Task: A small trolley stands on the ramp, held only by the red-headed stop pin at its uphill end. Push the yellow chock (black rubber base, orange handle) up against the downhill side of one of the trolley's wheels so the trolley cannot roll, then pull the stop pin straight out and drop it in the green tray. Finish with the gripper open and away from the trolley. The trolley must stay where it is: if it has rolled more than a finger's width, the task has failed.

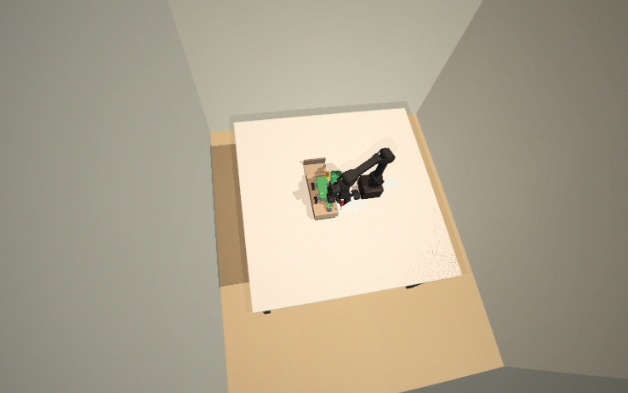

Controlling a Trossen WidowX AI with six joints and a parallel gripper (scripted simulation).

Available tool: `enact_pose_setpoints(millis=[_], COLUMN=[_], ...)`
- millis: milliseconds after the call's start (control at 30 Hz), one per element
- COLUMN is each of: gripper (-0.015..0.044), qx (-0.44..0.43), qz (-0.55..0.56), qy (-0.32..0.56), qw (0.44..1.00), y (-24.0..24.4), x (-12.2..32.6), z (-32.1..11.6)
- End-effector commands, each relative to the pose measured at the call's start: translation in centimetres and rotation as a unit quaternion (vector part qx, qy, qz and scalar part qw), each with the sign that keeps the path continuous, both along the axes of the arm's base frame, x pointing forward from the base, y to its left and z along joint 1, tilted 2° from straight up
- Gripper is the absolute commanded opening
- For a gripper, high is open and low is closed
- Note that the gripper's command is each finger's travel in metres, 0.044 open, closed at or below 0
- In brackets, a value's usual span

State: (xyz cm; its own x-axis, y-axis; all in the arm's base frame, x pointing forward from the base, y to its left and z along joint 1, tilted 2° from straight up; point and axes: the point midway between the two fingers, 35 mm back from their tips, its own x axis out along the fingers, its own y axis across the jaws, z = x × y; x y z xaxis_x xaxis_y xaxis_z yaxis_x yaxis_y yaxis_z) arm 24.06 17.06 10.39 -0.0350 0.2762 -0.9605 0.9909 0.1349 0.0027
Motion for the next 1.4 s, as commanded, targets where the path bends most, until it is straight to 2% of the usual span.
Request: enact_pose_setpoints(millis=[0,300,1367], gripper=[0.0000,0.0000,0.0000], qx=[0.000,0.000,-0.006], qz=[-0.001,-0.001,-0.001], qy=[-0.002,-0.001,-0.002], qw=[1.000,1.000,1.000], y=[-0.2,-0.8,-12.6], x=[-1.5,-2.2,-0.2], z=[0.0,0.0,-1.7])
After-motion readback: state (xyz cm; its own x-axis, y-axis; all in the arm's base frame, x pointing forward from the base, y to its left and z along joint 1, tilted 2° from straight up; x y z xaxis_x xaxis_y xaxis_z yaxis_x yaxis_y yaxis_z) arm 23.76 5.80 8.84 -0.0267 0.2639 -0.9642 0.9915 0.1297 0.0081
